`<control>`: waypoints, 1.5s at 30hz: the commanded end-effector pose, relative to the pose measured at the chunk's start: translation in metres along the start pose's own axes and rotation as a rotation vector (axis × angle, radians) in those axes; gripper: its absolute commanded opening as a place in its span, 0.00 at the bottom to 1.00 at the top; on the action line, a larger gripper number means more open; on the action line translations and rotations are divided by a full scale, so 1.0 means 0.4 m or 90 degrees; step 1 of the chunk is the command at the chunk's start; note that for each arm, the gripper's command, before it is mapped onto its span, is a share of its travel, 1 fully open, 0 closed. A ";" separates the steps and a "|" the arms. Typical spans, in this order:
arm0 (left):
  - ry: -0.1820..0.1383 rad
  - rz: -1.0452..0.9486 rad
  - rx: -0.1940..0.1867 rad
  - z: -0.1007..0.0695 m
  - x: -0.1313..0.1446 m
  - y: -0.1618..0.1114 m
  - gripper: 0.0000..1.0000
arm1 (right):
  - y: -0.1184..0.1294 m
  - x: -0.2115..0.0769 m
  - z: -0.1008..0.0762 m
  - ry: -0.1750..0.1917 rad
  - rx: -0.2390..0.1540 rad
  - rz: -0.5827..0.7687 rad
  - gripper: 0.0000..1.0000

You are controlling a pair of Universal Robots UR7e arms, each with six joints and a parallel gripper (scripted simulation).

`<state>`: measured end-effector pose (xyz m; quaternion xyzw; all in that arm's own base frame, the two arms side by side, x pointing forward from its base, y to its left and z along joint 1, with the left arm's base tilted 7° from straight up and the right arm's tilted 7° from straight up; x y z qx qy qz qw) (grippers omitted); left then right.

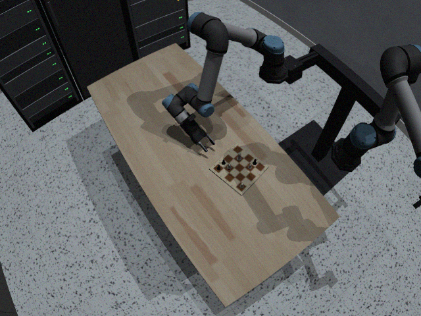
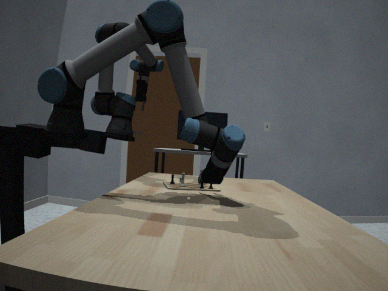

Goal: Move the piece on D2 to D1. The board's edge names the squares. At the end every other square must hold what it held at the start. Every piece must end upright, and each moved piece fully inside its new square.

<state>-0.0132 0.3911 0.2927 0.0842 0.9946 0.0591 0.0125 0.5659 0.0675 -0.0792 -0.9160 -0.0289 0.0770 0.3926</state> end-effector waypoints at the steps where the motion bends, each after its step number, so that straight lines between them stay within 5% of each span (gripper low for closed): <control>1: 0.000 0.000 -0.001 -0.001 0.000 0.001 1.00 | -0.001 0.001 -0.001 0.001 0.000 -0.001 1.00; 20: 0.000 0.000 -0.001 -0.001 0.000 0.001 1.00 | -0.007 -0.001 -0.005 0.001 0.000 -0.001 1.00; 34: 0.000 0.000 -0.001 -0.001 0.000 0.001 1.00 | -0.154 -0.035 -0.113 0.001 0.000 -0.001 1.00; 45: 0.000 0.000 -0.001 -0.001 0.000 0.001 1.00 | -0.173 -0.039 -0.127 0.001 0.000 -0.001 1.00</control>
Point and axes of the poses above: on each arm, the point where the finger pads meet when closed, its own z axis out along the fingers, its own x axis across the jaws, y = z × x, the point moved 6 cm from there along -z, back along the fingers, and after that the axes turned 11 degrees about z, right-handed, at the moved point
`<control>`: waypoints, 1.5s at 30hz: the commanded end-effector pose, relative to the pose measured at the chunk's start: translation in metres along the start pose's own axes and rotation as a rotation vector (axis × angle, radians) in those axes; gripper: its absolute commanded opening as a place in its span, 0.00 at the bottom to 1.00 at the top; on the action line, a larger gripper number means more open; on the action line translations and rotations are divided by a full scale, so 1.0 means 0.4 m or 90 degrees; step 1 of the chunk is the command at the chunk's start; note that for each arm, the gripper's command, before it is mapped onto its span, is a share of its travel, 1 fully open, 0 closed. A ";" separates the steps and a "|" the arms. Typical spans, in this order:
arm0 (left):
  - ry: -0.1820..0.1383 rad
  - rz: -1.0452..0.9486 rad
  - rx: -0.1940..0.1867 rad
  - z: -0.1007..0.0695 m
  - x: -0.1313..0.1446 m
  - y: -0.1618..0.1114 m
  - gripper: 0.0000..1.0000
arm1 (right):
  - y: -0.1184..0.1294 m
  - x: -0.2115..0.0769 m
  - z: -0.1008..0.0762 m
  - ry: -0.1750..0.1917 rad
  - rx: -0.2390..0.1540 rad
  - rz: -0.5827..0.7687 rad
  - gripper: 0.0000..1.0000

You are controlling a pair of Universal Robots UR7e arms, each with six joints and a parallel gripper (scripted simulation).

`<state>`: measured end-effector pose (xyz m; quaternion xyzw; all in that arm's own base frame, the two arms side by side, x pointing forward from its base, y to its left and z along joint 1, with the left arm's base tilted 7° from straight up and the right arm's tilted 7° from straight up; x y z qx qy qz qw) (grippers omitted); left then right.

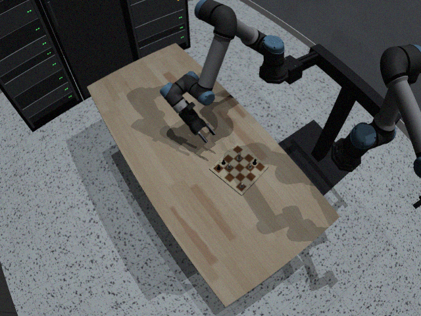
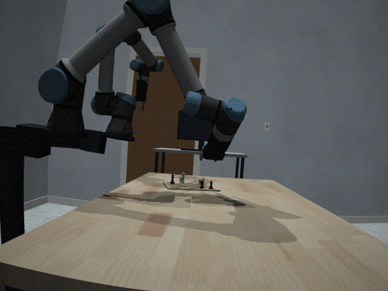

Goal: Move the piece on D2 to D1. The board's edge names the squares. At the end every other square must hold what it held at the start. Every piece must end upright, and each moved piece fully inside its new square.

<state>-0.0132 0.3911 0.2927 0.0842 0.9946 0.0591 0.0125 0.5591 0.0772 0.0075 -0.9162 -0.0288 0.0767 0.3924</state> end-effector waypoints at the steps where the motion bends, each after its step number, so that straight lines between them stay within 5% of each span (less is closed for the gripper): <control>1: 0.000 0.000 -0.001 -0.001 0.000 0.001 1.00 | 0.000 0.001 0.001 0.000 0.000 -0.001 1.00; 8: 0.000 0.000 -0.001 -0.001 0.000 0.001 1.00 | -0.008 -0.002 0.014 -0.006 -0.012 -0.013 1.00; 12: 0.000 0.000 -0.001 -0.001 0.000 0.001 1.00 | -0.029 -0.009 0.046 -0.022 -0.040 -0.044 1.00; 23: 0.000 0.000 -0.001 -0.001 0.000 0.001 1.00 | -0.129 -0.058 0.196 -0.101 -0.181 -0.215 1.00; 25: 0.000 0.000 -0.001 -0.001 0.000 0.001 1.00 | -0.129 -0.058 0.196 -0.101 -0.181 -0.215 1.00; 28: 0.000 0.000 -0.001 -0.001 0.000 0.001 1.00 | -0.165 -0.079 0.244 -0.129 -0.232 -0.282 1.00; 40: 0.000 0.000 -0.001 -0.001 0.000 0.001 1.00 | -0.266 -0.143 0.361 -0.202 -0.371 -0.482 1.00; 42: 0.000 0.000 -0.001 -0.001 0.000 0.001 1.00 | -0.266 -0.143 0.361 -0.202 -0.371 -0.482 1.00; 45: 0.000 0.000 -0.001 -0.001 0.000 0.001 1.00 | -0.304 -0.166 0.395 -0.225 -0.418 -0.555 1.00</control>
Point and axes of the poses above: on each arm, the point where the finger pads meet when closed, its own z axis out along the fingers, its own x axis across the jaws, y = z × x, the point moved 6 cm from there along -z, back along the fingers, and after that the axes turned 11 degrees about z, right-handed, at the moved point
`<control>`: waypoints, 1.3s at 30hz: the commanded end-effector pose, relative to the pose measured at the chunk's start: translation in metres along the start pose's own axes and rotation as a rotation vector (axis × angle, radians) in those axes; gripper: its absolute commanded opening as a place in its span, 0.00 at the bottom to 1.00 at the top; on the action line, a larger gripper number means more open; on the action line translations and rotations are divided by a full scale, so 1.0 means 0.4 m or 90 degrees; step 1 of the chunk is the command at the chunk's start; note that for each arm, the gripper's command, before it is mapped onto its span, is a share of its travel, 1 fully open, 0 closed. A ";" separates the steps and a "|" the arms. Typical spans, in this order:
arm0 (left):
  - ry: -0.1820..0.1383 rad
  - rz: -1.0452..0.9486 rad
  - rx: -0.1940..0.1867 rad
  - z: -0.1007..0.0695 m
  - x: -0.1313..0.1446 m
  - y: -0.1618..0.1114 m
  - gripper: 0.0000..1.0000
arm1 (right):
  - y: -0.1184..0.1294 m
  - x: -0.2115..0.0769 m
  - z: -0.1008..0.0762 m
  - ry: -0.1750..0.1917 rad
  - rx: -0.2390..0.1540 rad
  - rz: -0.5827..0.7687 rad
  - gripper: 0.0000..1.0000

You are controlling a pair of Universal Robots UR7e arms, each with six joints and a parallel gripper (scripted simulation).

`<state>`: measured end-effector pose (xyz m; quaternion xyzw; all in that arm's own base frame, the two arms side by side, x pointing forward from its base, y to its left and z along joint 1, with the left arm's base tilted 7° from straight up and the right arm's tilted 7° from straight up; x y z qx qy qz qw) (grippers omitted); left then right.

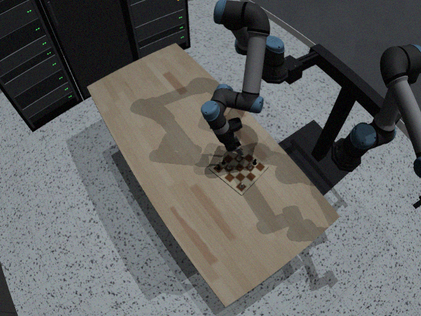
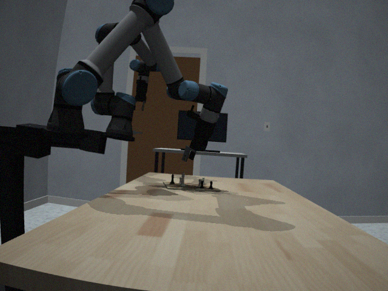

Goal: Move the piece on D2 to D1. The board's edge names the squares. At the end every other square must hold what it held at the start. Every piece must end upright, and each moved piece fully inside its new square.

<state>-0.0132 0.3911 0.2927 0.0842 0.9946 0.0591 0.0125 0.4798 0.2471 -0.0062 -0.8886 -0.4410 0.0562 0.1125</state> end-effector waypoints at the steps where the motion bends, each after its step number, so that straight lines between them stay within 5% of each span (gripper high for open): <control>1: 0.000 0.000 -0.001 -0.001 0.000 0.001 1.00 | -0.062 0.026 0.009 -0.026 -0.063 -0.083 1.00; 12: 0.000 0.000 -0.001 -0.001 0.000 0.001 1.00 | -0.194 0.077 0.009 -0.071 -0.192 -0.263 1.00; 18: 0.000 0.000 -0.001 -0.001 0.000 0.001 1.00 | -0.221 0.087 0.007 -0.078 -0.218 -0.299 1.00; 39: 0.000 0.000 -0.001 -0.001 0.000 0.001 1.00 | -0.230 0.090 0.014 -0.082 -0.229 -0.315 1.00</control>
Point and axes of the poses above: on each arm, the point where the finger pads meet when closed, its own z axis out along the fingers, its own x axis across the jaws, y = z × x, the point moved 6 cm from there along -z, back along the fingers, and after that the axes turned 11 degrees about z, right-handed, at the moved point
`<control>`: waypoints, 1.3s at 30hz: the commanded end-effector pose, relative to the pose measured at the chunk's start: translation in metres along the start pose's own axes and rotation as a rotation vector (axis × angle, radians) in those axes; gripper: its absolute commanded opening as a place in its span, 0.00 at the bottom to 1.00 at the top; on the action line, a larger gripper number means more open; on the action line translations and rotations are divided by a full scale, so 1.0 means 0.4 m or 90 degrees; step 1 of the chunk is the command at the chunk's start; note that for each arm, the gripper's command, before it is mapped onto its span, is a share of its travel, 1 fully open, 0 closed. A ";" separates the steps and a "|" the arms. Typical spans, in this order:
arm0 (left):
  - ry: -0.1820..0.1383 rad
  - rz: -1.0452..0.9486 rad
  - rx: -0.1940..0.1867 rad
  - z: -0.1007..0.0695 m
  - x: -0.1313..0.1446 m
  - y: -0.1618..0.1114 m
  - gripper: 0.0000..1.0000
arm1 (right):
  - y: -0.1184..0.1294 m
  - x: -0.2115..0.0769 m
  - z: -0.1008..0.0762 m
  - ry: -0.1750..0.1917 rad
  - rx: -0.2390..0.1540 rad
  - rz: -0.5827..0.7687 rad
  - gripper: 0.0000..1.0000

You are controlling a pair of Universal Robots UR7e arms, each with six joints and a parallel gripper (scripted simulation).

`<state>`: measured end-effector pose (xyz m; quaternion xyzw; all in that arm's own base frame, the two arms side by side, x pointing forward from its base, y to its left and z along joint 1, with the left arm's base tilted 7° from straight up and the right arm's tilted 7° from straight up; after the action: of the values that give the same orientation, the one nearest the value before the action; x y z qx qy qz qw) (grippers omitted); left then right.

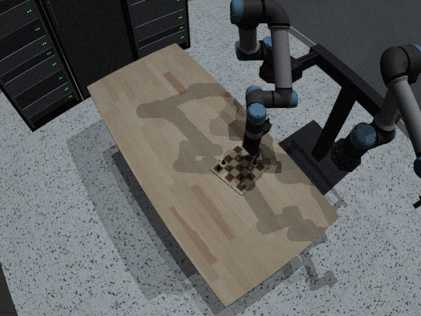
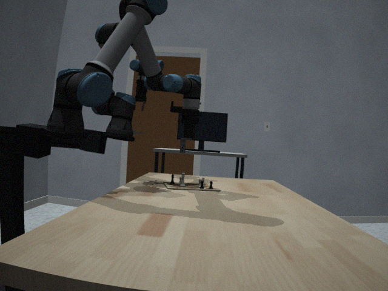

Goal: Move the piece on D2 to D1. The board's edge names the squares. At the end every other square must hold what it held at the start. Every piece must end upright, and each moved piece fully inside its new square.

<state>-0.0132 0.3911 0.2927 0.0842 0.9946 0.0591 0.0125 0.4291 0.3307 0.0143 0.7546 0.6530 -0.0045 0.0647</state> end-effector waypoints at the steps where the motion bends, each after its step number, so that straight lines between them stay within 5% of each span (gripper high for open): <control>1: 0.000 0.000 -0.001 -0.001 0.000 0.001 1.00 | 0.000 0.001 0.023 0.001 0.000 0.000 1.00; 5: 0.000 0.000 -0.001 -0.001 0.000 0.001 1.00 | -0.002 -0.003 0.105 0.000 0.000 0.000 1.00; 9: 0.000 0.000 -0.001 -0.001 0.000 0.001 1.00 | -0.002 -0.004 0.114 0.000 0.000 0.000 1.00; 10: 0.000 0.000 -0.001 -0.001 0.000 0.001 1.00 | -0.002 -0.004 0.114 0.000 0.000 0.000 0.68; 39: 0.000 0.000 -0.001 -0.001 0.000 0.001 1.00 | -0.002 -0.004 0.122 0.001 0.000 0.000 0.68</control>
<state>-0.0132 0.3911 0.2927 0.0842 0.9946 0.0591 0.0125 0.4315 0.3241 -0.0327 0.7545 0.6530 -0.0048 0.0647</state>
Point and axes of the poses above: on each arm, the point where the finger pads meet when closed, its own z axis out along the fingers, its own x axis across the jaws, y = z × x, the point moved 6 cm from there along -z, back along the fingers, and after that the axes turned 11 degrees about z, right-handed, at the moved point
